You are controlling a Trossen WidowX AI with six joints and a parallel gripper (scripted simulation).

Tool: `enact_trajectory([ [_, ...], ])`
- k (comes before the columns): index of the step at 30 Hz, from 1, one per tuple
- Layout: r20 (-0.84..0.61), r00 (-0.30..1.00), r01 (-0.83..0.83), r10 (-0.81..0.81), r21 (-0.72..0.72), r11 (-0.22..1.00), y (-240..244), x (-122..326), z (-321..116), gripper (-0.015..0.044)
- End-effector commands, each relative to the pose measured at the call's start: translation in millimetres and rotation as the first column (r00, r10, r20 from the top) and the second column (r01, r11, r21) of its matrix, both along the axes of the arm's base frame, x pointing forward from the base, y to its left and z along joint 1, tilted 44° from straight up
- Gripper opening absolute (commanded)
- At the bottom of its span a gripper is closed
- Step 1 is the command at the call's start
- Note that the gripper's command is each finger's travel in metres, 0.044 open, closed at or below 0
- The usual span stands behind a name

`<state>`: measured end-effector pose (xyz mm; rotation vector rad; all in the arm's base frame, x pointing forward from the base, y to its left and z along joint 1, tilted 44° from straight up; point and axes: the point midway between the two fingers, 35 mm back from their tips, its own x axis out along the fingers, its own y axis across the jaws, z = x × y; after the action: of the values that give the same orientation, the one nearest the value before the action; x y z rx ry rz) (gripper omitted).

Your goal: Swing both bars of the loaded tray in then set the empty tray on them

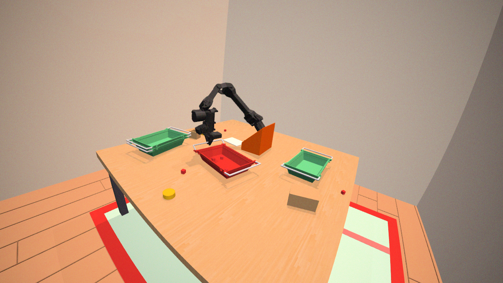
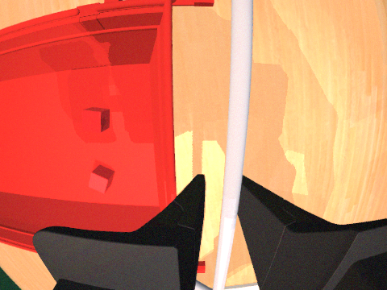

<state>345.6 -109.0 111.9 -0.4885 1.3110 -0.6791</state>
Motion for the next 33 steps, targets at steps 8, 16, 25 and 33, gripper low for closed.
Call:
enact_trajectory([
  [8, 0.003, 1.000, -0.010, 0.010, 0.020, 1.000, 34.0, 7.9, -22.7, 0.0081],
  [16, 0.003, 1.000, -0.010, 0.010, 0.021, 1.000, 38.4, 13.6, -49.1, 0.0081],
  [25, 0.003, 1.000, -0.010, 0.010, 0.022, 1.000, 64.9, 10.0, -12.3, 0.0081],
  [33, 0.000, 1.000, -0.017, 0.017, 0.025, 1.000, 62.5, 10.5, -18.6, 0.0081],
])
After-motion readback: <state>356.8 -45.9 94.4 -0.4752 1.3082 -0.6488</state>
